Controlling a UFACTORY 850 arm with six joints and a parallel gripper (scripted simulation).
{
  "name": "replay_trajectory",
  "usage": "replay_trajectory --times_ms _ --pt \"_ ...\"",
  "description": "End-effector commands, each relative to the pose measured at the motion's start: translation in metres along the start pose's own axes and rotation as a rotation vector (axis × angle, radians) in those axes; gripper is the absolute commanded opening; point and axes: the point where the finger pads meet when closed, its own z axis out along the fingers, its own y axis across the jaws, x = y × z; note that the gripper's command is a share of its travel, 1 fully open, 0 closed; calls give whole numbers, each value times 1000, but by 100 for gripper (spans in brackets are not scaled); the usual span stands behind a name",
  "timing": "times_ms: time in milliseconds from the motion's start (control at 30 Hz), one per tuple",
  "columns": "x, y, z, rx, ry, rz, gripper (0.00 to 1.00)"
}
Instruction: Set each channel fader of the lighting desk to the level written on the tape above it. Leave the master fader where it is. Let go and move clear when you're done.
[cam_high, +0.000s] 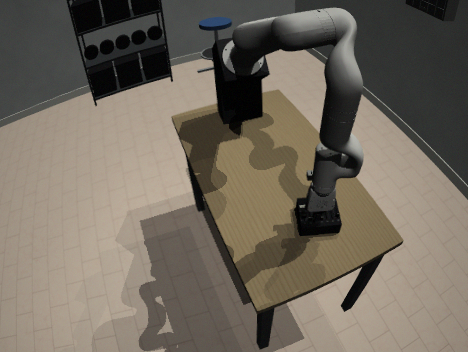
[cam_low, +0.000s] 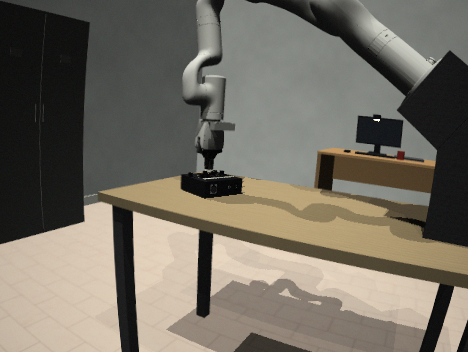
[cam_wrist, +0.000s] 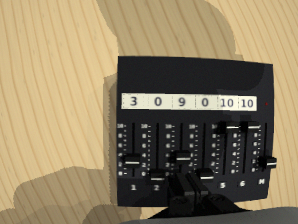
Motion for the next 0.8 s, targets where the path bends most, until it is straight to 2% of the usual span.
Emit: replay_trajectory --times_ms 0,767 --pt "-1 0 0 -1 -1 0 0" --pt "-1 0 9 0 -1 0 0"
